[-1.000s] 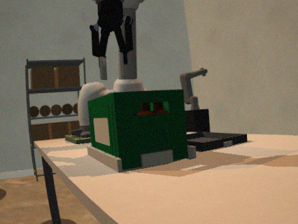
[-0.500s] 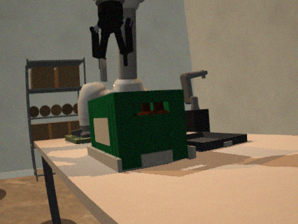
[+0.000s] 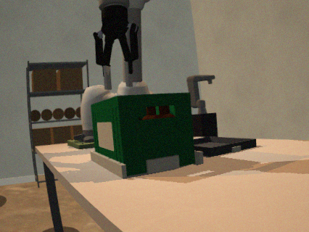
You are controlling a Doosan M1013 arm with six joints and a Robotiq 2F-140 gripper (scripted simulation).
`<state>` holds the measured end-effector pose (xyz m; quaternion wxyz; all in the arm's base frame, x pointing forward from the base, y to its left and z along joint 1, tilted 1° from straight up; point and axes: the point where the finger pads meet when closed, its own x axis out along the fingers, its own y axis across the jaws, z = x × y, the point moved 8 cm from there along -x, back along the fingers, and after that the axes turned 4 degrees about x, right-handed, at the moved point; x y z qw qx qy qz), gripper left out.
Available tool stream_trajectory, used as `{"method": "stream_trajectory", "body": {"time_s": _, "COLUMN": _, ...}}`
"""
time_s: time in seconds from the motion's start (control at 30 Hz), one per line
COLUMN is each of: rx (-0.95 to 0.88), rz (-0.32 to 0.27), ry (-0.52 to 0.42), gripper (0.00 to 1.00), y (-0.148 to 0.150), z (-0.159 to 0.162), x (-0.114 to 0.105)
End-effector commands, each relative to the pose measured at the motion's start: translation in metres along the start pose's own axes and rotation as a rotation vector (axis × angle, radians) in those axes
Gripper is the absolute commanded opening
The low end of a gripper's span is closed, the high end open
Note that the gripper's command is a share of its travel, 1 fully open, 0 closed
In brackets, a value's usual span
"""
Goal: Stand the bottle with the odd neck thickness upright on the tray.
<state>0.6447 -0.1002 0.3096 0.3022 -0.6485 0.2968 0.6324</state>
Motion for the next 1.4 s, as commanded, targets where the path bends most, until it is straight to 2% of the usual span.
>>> {"method": "stream_trajectory", "body": {"time_s": 0.0, "rx": 0.0, "rz": 0.0, "ry": 0.0, "gripper": 0.38, "y": 0.0, "z": 0.0, "x": 0.005}}
{"method": "stream_trajectory", "body": {"time_s": 0.63, "rx": 0.0, "rz": 0.0, "ry": 0.0, "gripper": 0.38, "y": 0.0, "z": 0.0, "x": 0.022}}
{"method": "stream_trajectory", "body": {"time_s": 1.37, "rx": 0.0, "rz": 0.0, "ry": 0.0, "gripper": 0.38, "y": 0.0, "z": 0.0, "x": 0.024}}
